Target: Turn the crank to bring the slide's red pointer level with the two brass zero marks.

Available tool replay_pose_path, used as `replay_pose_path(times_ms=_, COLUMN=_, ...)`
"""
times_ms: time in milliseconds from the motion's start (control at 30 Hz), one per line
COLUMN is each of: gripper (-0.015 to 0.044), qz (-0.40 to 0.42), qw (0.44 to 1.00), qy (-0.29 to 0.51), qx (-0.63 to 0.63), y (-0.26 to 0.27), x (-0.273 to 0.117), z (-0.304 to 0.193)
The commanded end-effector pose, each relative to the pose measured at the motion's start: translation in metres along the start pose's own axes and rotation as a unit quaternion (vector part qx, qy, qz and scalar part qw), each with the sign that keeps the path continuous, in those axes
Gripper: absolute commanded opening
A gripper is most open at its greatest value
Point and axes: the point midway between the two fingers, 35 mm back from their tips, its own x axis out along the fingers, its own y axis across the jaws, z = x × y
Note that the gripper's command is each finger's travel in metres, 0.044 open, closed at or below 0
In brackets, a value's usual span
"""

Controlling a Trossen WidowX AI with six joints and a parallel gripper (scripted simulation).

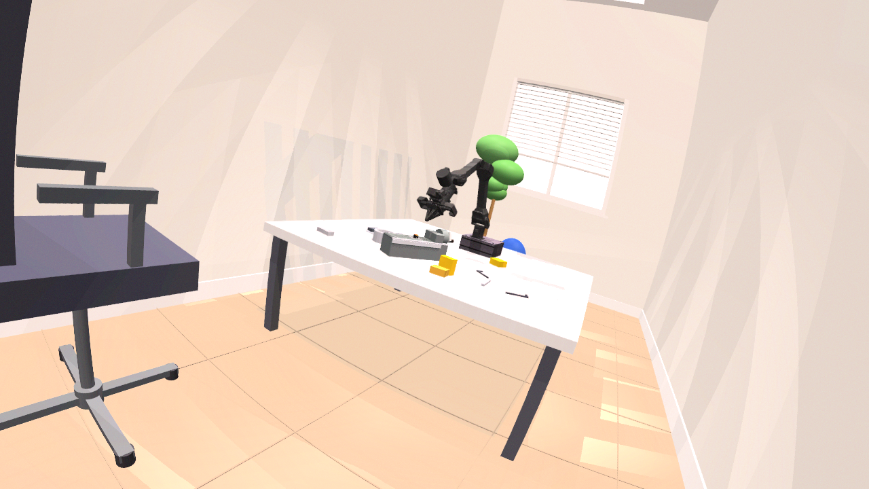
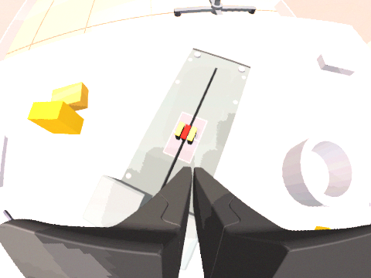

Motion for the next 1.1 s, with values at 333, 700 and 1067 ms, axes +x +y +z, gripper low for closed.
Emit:
replay_pose_path(times_ms=333, gripper=0.0, qz=0.0, qw=1.0, qy=0.0, qx=0.0, y=0.0, x=0.0, z=0.0)
replay_pose_path(times_ms=700, gripper=0.0263, qz=0.0, qw=1.0, qy=0.0, qx=0.0, y=0.0, x=0.0, z=0.0)
replay_pose_path(times_ms=1067, gripper=0.0361, qz=0.0, qw=1.0, qy=0.0, qx=0.0, y=0.0, x=0.0, z=0.0)
